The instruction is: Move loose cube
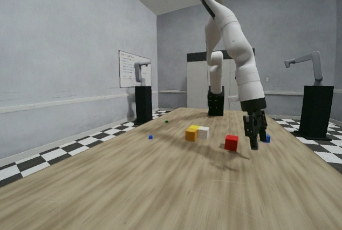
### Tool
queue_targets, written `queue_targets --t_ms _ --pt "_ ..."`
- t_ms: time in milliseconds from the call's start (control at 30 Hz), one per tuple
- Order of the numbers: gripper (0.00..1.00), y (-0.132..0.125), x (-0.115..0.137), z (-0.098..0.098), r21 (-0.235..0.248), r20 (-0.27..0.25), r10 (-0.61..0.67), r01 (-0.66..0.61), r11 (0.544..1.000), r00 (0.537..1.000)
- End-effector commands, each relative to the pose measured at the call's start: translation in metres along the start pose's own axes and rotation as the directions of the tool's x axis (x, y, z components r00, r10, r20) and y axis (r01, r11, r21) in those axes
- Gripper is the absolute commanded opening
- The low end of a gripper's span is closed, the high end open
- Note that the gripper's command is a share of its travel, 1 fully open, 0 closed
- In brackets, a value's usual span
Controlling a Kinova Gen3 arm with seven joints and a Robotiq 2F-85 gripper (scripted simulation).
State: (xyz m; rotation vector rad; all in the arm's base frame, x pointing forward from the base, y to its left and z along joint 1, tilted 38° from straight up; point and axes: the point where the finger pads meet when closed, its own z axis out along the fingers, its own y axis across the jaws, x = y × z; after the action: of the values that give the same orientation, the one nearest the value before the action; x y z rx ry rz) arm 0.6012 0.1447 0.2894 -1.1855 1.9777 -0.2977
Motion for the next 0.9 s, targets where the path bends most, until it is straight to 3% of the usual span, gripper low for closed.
queue_targets --t_ms 0,400,467,833,867 --pt "1.0 0.016 0.02 -0.015 -0.017 -0.055 -0.073 0.072 0.997 0.996" --pt "1.0 0.016 0.02 -0.015 -0.017 -0.055 -0.073 0.072 0.997 0.996" --pt "1.0 0.03 0.041 -0.028 -0.038 -0.105 -0.139 0.136 0.99 0.985" --pt "1.0 0.03 0.041 -0.028 -0.038 -0.105 -0.139 0.136 0.99 0.985" --pt "1.0 0.035 0.051 -0.034 -0.048 -0.126 -0.168 0.163 0.985 0.978"
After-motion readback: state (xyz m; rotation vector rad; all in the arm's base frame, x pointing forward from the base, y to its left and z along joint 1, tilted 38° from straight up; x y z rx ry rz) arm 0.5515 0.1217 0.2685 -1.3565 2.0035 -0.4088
